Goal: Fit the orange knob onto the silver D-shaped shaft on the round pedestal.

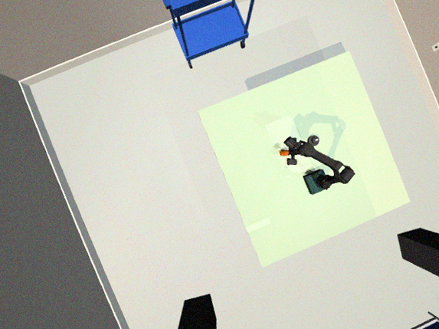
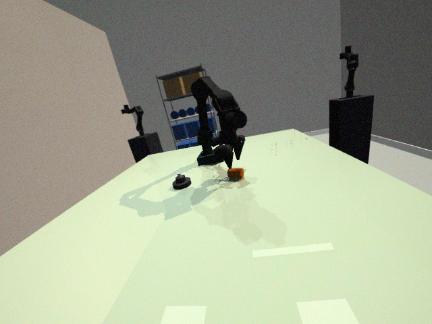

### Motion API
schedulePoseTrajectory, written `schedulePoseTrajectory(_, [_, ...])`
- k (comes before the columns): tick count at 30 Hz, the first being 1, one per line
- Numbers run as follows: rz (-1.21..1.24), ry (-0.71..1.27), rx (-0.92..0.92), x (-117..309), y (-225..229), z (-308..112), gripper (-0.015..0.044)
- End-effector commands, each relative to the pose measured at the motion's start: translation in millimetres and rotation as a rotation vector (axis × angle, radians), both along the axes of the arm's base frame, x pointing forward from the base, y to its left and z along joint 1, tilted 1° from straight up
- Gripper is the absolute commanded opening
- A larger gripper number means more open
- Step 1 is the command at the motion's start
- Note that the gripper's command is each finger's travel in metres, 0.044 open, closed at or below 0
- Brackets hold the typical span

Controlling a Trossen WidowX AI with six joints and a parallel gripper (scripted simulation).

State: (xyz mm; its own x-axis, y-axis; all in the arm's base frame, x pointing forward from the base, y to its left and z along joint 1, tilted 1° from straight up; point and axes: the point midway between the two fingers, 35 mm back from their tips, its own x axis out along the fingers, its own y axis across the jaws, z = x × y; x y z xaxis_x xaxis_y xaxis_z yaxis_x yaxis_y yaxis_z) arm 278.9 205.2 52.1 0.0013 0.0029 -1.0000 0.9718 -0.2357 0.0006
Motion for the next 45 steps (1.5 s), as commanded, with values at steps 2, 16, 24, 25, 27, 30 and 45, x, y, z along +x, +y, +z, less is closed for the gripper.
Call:
schedulePoseTrajectory(2, [0.0, -0.005, 0.003, 0.5, 0.0, 11.2, 0.044])
schedulePoseTrajectory(16, [0.636, -0.007, 0.002, 1.1, 2.7, 12.8, 0.044])
schedulePoseTrajectory(24, [1.422, -0.011, 0.0, 1.7, 6.0, 14.8, 0.044])
schedulePoseTrajectory(25, [1.52, -0.012, 0.0, 1.8, 6.4, 15.0, 0.044])
schedulePoseTrajectory(27, [1.717, -0.013, 0.0, 1.9, 7.3, 15.5, 0.044])
schedulePoseTrajectory(30, [2.011, -0.015, -0.001, 2.2, 8.5, 16.2, 0.044])
schedulePoseTrajectory(45, [3.113, -0.022, -0.007, 3.0, 12.9, 18.8, 0.044])
